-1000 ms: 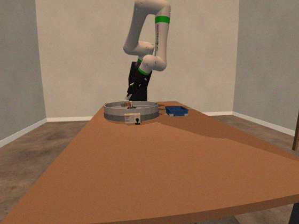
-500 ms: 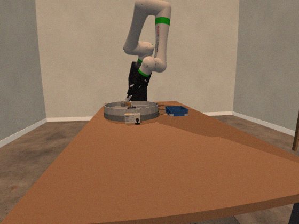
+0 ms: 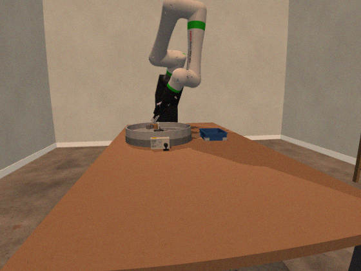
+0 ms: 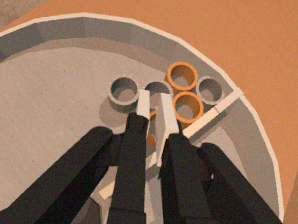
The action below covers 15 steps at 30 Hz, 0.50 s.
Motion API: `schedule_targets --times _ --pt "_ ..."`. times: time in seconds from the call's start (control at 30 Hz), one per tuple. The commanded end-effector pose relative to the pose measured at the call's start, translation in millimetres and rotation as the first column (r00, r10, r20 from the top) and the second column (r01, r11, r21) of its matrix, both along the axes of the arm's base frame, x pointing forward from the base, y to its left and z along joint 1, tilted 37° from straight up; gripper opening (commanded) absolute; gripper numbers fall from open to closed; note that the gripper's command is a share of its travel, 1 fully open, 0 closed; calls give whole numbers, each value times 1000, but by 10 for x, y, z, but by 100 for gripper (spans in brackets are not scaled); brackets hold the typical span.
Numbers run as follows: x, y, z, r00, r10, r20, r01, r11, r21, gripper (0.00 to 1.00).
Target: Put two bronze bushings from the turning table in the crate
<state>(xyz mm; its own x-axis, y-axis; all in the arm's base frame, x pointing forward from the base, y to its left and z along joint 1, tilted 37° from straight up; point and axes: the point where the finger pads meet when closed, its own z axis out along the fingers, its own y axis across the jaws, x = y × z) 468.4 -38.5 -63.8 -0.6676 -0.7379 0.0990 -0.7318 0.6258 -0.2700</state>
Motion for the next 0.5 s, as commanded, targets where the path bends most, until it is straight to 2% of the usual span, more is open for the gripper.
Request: schedule_targets --times 0.0,0.47 --pt "0 -1 1 1000 0 0 0 1000 0 6" --pt "43 22 -64 1000 0 0 0 1000 0 6"
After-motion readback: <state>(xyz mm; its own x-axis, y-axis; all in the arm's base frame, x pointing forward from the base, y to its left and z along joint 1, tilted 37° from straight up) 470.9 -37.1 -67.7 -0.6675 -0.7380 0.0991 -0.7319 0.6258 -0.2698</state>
